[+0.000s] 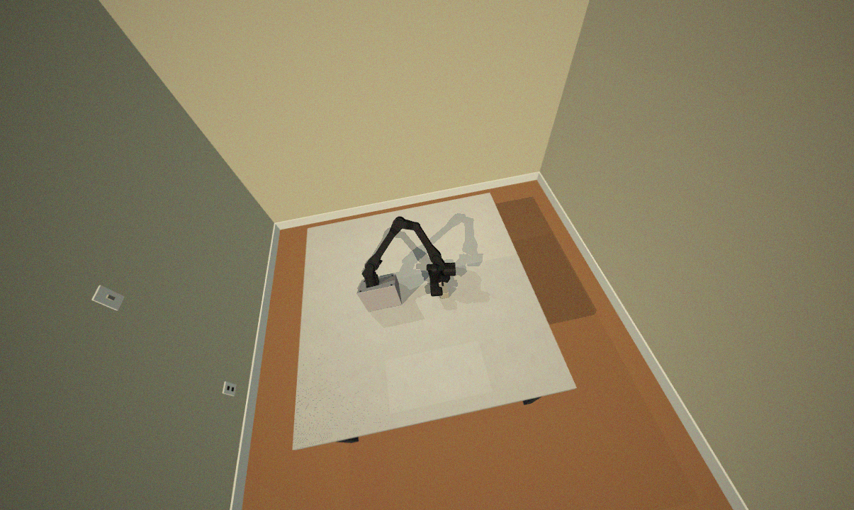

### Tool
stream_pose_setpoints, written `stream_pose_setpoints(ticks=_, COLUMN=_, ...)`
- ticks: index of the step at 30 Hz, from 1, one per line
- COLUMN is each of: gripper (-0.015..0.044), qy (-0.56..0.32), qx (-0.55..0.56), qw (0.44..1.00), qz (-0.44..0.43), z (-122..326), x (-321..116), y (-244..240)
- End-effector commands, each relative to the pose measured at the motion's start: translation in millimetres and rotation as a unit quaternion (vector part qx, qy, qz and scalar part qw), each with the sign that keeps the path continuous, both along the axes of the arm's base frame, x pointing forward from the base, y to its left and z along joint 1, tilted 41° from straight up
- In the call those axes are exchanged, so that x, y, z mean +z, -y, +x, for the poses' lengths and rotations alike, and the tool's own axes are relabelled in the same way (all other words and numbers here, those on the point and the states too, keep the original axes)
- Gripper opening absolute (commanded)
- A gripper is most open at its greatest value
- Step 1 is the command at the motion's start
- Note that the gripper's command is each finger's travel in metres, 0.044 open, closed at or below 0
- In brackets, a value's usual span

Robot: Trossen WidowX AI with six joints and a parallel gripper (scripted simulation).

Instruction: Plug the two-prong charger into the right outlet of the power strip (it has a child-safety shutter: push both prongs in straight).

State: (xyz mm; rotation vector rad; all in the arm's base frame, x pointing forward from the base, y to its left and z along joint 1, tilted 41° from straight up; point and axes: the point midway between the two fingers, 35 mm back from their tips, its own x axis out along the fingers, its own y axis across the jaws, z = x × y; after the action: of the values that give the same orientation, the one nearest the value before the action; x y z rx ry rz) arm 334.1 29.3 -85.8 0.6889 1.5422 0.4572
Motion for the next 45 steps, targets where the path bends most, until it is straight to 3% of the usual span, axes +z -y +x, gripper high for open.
stream_pose_setpoints(ticks=1, gripper=0.044, qy=0.001, qx=0.0, qw=1.0, qz=0.0, z=-0.1, x=-0.2, y=0.0)
stream_pose_setpoints(ticks=45, gripper=0.044, qy=0.015, qx=-0.001, qw=1.0, qz=-0.003, z=-11.9, x=-0.1, y=-2.0)
